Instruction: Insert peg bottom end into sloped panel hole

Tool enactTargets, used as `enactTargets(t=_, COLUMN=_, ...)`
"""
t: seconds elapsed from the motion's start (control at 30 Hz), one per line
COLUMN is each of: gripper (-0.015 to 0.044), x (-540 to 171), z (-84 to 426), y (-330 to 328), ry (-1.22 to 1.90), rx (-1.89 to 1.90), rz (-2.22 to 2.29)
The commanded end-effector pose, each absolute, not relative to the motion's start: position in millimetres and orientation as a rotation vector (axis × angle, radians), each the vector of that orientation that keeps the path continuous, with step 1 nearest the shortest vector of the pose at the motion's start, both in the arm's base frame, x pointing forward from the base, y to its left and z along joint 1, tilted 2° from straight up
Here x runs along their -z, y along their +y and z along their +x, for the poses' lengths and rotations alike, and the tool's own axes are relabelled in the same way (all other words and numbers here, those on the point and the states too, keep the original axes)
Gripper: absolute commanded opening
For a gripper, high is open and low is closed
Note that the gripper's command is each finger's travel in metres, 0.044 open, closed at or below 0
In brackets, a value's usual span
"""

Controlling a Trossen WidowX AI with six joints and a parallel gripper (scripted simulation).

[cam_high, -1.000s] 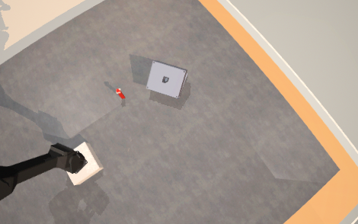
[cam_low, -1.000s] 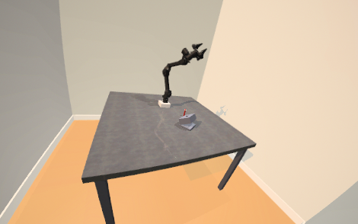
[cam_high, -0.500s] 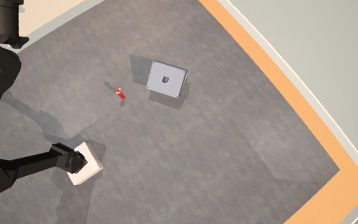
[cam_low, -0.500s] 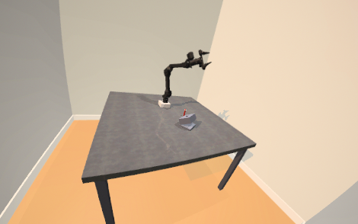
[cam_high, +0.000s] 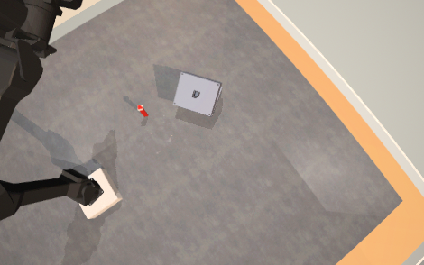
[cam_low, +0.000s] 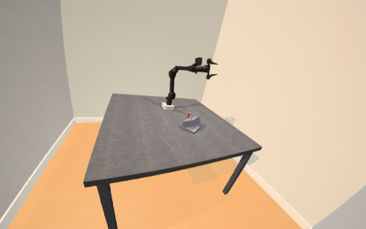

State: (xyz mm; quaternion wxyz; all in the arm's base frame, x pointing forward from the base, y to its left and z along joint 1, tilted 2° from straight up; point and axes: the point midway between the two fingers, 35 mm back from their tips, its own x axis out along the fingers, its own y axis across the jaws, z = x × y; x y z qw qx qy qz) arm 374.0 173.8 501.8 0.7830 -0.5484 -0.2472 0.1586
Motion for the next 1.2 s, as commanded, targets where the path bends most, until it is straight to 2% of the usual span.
enactTargets(t=0.0, gripper=0.0440, x=-471, z=388, y=174, ry=-0.401, rx=-0.412, rz=-1.085)
enactTargets(t=0.57, gripper=0.0440, x=-368, z=417, y=165, ry=0.072, rx=-0.540, rz=-0.717)
enactTargets(t=1.17, gripper=0.0440, x=-265, z=417, y=145, ry=0.568, rx=-0.480, rz=-0.315)
